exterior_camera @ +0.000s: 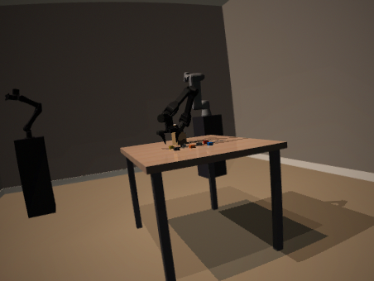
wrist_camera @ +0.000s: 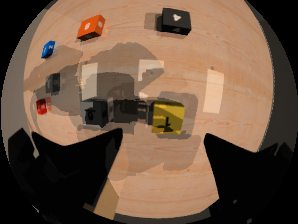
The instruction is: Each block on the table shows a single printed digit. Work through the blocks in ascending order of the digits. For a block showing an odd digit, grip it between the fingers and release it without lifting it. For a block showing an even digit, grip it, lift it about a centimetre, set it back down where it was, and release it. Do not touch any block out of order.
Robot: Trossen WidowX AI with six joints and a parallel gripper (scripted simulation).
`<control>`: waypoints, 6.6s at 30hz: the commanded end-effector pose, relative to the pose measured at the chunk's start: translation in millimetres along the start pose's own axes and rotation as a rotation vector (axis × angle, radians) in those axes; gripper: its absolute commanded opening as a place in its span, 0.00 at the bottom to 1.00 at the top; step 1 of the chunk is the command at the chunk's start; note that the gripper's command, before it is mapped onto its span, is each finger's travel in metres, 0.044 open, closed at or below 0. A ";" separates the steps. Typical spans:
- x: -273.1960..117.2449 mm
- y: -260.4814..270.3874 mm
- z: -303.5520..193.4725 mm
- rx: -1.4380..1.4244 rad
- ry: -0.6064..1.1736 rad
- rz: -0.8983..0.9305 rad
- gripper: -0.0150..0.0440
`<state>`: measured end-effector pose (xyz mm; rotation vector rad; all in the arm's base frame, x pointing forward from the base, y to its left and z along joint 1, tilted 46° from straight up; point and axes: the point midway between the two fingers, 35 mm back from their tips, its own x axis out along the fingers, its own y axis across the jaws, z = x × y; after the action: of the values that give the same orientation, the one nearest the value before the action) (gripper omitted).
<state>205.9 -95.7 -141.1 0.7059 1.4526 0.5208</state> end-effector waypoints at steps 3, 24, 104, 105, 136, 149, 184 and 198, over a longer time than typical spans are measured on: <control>11.0 1.6 -1.6 0.008 0.004 0.007 0.93; 29.0 2.4 -2.2 0.007 0.004 0.008 0.58; -89.1 0.2 -1.8 0.009 0.005 0.003 0.46; -89.1 0.2 -1.8 0.009 0.005 0.003 0.46; -90.4 231.0 142.3 0.005 0.002 0.018 0.46; -9.4 233.3 142.1 0.004 0.001 0.021 0.93; 26.6 234.4 141.8 0.004 0.002 0.023 0.49; 26.6 234.4 141.8 0.004 0.002 0.023 0.46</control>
<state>371.1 69.9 3.6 0.7208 1.4478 0.5383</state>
